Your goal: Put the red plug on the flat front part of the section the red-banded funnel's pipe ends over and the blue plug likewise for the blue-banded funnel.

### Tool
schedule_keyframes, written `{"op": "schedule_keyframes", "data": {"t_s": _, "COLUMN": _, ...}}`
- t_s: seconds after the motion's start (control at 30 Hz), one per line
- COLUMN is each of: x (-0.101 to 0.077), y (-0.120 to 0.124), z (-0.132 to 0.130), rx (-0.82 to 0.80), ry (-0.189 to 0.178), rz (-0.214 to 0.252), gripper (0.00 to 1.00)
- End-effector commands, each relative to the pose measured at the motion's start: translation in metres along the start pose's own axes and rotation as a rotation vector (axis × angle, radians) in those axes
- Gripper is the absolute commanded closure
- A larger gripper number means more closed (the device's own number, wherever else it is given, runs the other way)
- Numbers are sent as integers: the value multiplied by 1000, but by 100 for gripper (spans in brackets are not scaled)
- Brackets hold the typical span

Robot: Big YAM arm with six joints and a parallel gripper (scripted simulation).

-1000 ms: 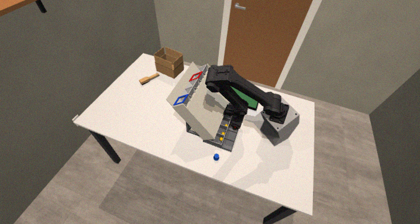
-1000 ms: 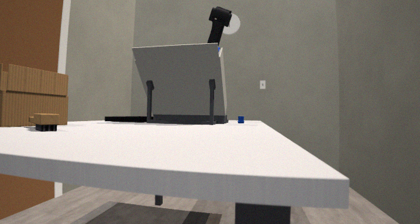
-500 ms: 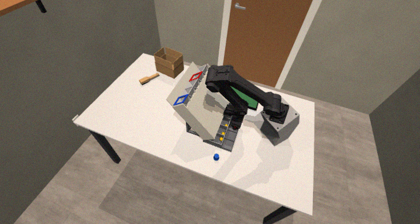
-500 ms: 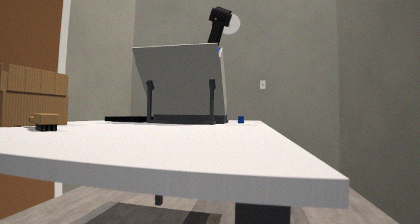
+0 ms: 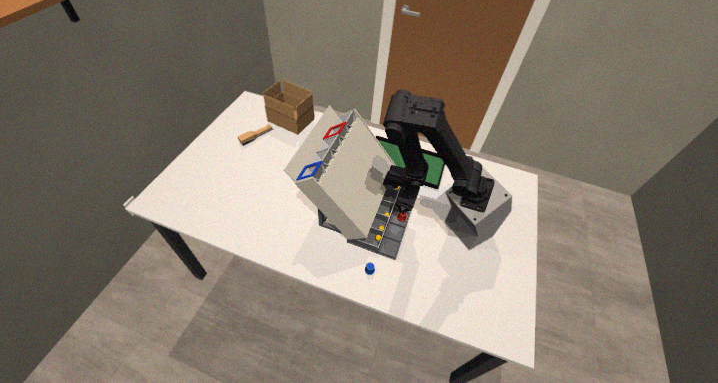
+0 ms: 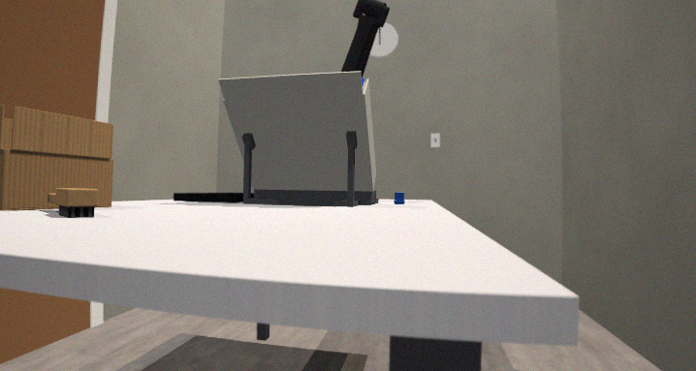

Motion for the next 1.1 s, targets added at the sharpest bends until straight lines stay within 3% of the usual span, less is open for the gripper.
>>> {"op": "schedule_keyframes", "data": {"t_s": 0.0, "x": -38, "y": 3, "z": -1, "rx": -16, "ry": 5, "rz": 26, "gripper": 41}}
{"op": "schedule_keyframes", "data": {"t_s": 0.1, "x": -64, "y": 1, "z": -1, "rx": -16, "ry": 5, "rz": 26, "gripper": 41}}
{"op": "schedule_keyframes", "data": {"t_s": 0.67, "x": -62, "y": -2, "z": -3, "rx": -28, "ry": -10, "rz": 70, "gripper": 41}}
{"op": "schedule_keyframes", "data": {"t_s": 1.07, "x": -62, "y": -5, "z": -3, "rx": -30, "ry": -10, "rz": 66, "gripper": 41}}
Point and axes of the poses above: the point where the finger pads meet when closed, its own x axis out along the fingers, its own z axis across the jaws, y = z × x, the point moved 6 cm from there along -x, back along the fingers, and after that the axes turned 11 degrees about -x, right-handed, at the moved point
